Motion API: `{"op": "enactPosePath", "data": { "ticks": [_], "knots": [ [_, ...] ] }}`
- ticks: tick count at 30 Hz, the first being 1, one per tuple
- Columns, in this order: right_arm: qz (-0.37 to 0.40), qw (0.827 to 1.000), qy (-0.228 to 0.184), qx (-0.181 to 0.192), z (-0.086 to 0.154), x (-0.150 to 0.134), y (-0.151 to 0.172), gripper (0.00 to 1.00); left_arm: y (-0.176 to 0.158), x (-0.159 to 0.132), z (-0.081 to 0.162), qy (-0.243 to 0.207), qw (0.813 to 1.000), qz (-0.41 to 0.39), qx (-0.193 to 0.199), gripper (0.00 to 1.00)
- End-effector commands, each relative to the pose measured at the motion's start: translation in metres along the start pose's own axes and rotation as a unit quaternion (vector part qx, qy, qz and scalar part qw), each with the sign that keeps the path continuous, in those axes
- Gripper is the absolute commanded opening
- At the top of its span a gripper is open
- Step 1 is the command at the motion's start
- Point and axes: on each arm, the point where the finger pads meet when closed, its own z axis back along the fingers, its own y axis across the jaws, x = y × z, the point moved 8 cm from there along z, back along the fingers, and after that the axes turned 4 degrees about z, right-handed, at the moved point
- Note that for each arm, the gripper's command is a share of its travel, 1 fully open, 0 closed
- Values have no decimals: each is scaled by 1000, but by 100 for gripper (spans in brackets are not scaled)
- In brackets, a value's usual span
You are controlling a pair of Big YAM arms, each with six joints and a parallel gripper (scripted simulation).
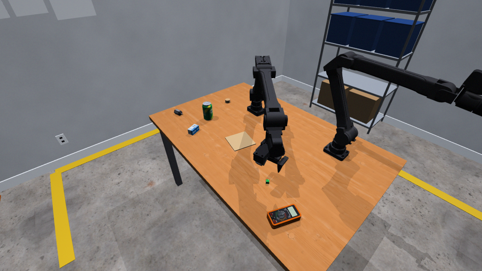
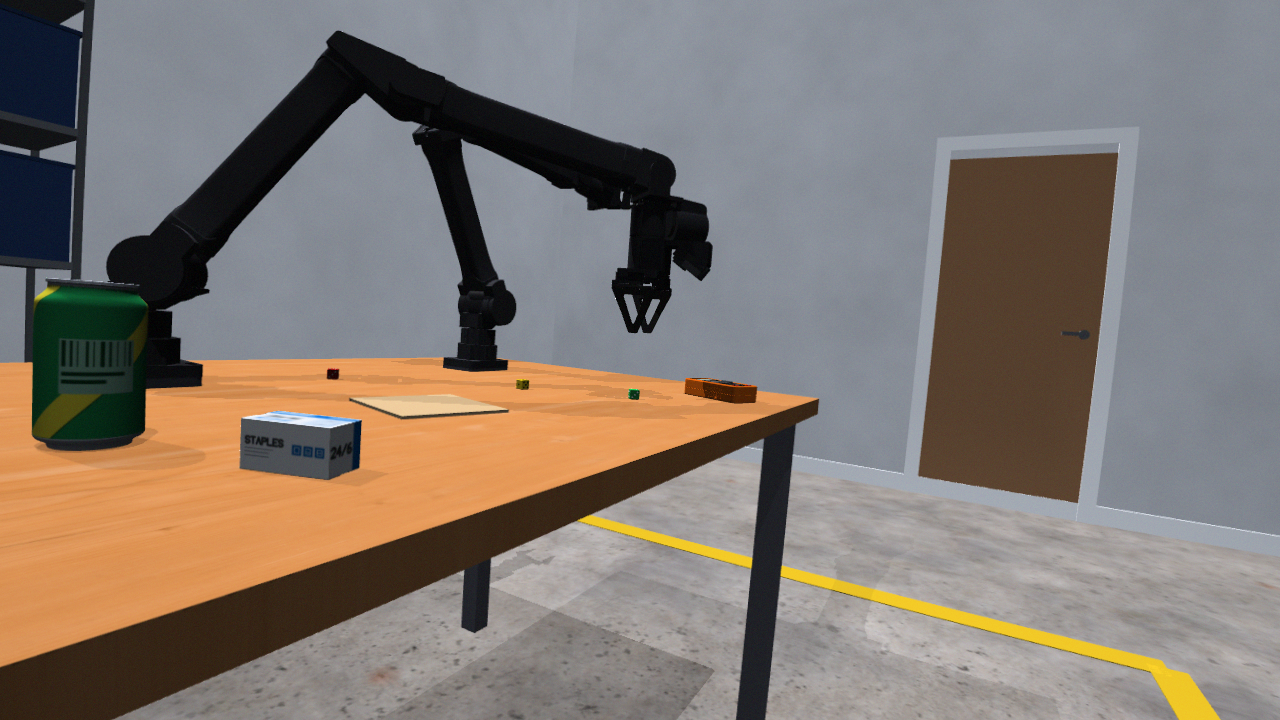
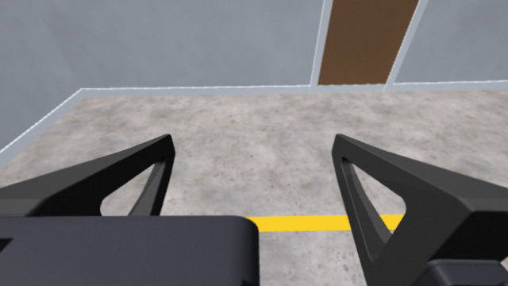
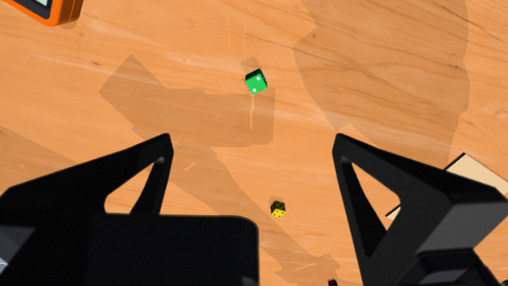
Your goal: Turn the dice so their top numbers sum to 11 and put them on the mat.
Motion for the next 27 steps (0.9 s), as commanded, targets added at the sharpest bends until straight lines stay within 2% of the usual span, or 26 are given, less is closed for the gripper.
{"op": "enactPosePath", "data": {
  "ticks": [1,3,6,7,16,20,22,24,27],
  "knots": [
    [-92,996,5,-4,-18,3,1,100,3,32,-7,-35,999,6,4,100],
    [-127,992,4,-4,-20,3,1,100,3,32,-7,-35,999,6,4,100],
    [-137,991,4,-4,-20,3,1,100,3,32,-7,-35,999,6,4,100],
    [-178,984,4,-5,-23,3,0,100,3,32,-7,-35,999,6,4,100],
    [-303,953,4,-5,-30,3,-2,100,3,32,-7,-35,999,6,4,100],
    [-372,928,3,-5,-34,3,-3,100,3,32,-7,-35,999,6,4,100],
    [-372,928,3,-5,-34,3,-3,100,3,32,-7,-35,999,6,4,100],
    [-422,907,3,-6,-37,3,-4,100,3,32,-7,-35,999,6,4,100],
    [-452,892,3,-6,-39,4,-4,100,3,32,-7,-35,999,6,4,100]
  ]
}}
